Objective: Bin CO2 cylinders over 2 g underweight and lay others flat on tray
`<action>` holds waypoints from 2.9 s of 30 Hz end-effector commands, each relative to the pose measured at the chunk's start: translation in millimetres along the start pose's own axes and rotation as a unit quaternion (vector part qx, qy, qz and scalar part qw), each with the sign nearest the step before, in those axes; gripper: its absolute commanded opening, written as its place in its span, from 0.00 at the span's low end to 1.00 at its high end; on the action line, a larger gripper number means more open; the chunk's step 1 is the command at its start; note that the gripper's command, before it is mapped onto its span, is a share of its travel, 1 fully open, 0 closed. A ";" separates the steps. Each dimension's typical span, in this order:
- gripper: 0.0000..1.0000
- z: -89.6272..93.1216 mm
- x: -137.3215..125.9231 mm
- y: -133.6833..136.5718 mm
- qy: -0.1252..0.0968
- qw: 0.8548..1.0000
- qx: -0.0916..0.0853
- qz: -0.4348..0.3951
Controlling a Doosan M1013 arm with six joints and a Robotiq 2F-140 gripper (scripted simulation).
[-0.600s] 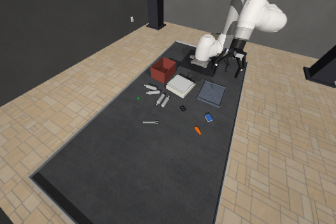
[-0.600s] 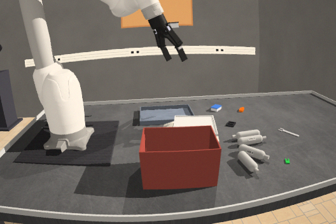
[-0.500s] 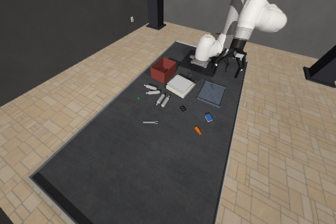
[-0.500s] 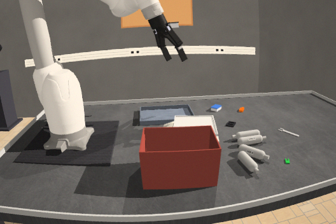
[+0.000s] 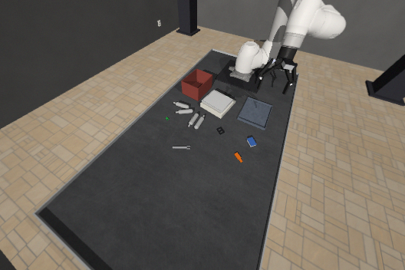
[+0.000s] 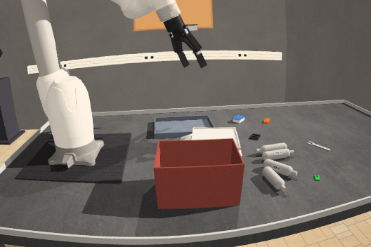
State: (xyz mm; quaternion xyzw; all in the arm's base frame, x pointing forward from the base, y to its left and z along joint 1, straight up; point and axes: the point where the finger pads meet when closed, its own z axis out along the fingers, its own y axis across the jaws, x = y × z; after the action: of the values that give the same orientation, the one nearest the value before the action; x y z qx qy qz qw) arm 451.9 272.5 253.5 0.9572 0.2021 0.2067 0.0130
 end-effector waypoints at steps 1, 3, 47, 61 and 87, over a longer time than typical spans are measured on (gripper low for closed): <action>1.00 0.1 0.4 1.6 -0.001 1.000 0.000 0.002; 1.00 3.2 -0.7 11.3 -0.008 1.000 -0.003 0.009; 0.32 76.1 -81.9 453.2 -0.188 0.772 -0.077 0.603; 0.32 94.7 -83.5 527.6 -0.165 0.591 -0.127 0.779; 0.32 191.4 -123.7 516.0 -0.165 0.591 -0.127 0.779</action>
State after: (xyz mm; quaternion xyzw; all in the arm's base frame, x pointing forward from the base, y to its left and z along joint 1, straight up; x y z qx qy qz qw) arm 621.9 -238.5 95.6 0.7559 -0.6546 -0.0003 0.0021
